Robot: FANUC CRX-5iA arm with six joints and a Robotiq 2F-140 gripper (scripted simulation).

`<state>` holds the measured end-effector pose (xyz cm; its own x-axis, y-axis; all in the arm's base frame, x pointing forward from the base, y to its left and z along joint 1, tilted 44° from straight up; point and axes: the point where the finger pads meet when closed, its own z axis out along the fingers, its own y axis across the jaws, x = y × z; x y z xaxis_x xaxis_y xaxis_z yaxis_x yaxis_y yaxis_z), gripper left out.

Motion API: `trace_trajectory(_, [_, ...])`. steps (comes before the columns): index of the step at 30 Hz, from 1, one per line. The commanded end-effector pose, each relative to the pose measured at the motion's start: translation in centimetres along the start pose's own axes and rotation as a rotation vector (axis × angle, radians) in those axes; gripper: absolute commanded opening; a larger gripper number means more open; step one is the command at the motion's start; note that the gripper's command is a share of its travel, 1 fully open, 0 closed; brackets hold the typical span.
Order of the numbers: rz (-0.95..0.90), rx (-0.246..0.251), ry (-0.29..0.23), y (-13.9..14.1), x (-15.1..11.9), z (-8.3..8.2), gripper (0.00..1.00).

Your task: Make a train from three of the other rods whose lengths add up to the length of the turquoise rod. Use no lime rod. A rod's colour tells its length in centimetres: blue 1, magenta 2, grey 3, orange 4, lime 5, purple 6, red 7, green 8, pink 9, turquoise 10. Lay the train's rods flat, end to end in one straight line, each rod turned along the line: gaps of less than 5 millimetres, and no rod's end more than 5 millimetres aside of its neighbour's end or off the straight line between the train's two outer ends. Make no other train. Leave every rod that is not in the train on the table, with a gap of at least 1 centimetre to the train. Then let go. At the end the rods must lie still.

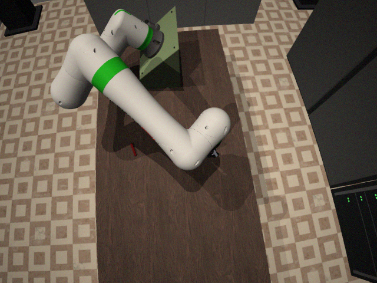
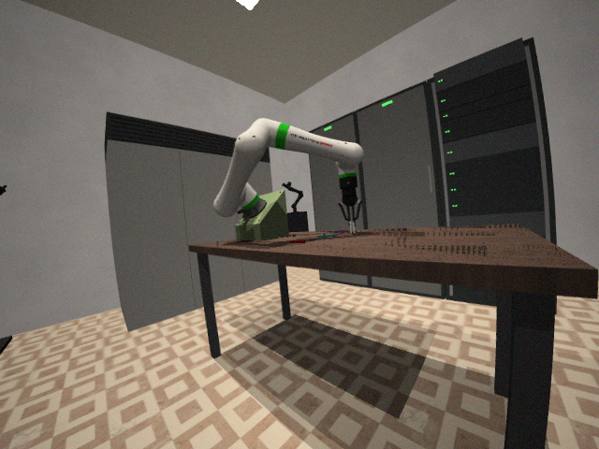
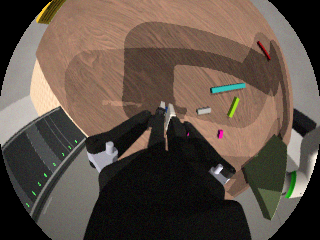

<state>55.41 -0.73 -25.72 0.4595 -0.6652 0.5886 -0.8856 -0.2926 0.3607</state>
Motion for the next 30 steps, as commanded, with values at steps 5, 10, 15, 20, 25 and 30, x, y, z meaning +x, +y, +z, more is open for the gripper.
trace_trajectory(5, [0.000,0.000,0.000,0.0,0.0,0.0,0.03])
trace_trajectory(10, [0.000,0.000,0.000,0.0,0.0,0.0,0.03])
trace_trajectory(15, [0.000,0.000,0.000,0.0,0.0,0.0,0.03])
trace_trajectory(20, [0.000,0.000,0.000,0.0,0.0,0.0,0.03])
trace_trajectory(25, [0.000,0.000,0.000,0.0,0.0,0.0,0.03])
trace_trajectory(30, [0.000,0.000,0.000,0.0,0.0,-1.0,0.03])
